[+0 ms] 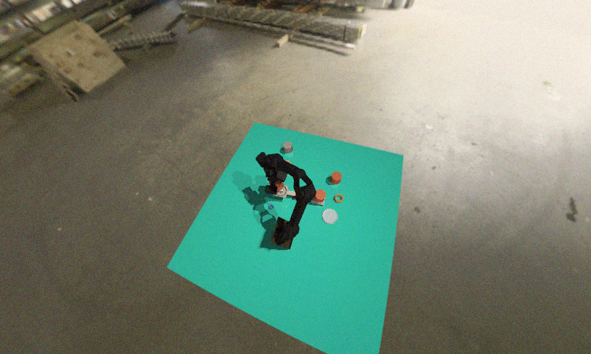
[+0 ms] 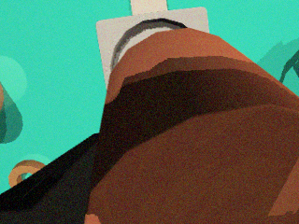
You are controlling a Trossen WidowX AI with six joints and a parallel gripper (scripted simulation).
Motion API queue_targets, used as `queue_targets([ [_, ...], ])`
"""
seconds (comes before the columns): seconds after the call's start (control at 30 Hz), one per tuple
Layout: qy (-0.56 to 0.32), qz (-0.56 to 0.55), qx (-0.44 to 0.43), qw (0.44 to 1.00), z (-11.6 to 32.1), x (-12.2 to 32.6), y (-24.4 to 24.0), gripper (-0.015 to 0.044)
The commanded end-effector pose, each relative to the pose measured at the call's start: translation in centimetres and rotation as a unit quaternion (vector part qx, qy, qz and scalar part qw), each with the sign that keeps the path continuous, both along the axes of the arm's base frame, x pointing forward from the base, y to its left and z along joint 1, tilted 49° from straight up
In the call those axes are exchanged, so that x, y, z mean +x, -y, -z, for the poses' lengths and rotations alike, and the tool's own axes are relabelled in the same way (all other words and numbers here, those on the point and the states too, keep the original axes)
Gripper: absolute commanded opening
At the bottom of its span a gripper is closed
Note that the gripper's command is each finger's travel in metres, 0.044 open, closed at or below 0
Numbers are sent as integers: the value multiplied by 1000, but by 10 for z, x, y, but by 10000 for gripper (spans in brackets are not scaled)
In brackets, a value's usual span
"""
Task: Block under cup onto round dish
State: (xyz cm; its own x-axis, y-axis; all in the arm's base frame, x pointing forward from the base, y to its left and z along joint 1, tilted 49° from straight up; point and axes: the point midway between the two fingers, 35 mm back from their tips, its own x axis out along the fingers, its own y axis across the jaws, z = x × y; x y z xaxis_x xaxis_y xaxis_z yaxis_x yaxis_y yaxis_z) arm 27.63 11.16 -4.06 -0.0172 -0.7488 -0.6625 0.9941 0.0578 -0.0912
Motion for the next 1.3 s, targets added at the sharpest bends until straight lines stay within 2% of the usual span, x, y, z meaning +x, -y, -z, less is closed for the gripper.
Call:
queue_targets([
  [0.0,1,-2,1,1000,3,0,-2,0],
  [0.9,4,-4,7,1000,140,-30,-14,0],
  [1.27,6,-2,7,1000,166,-32,8,0],
])
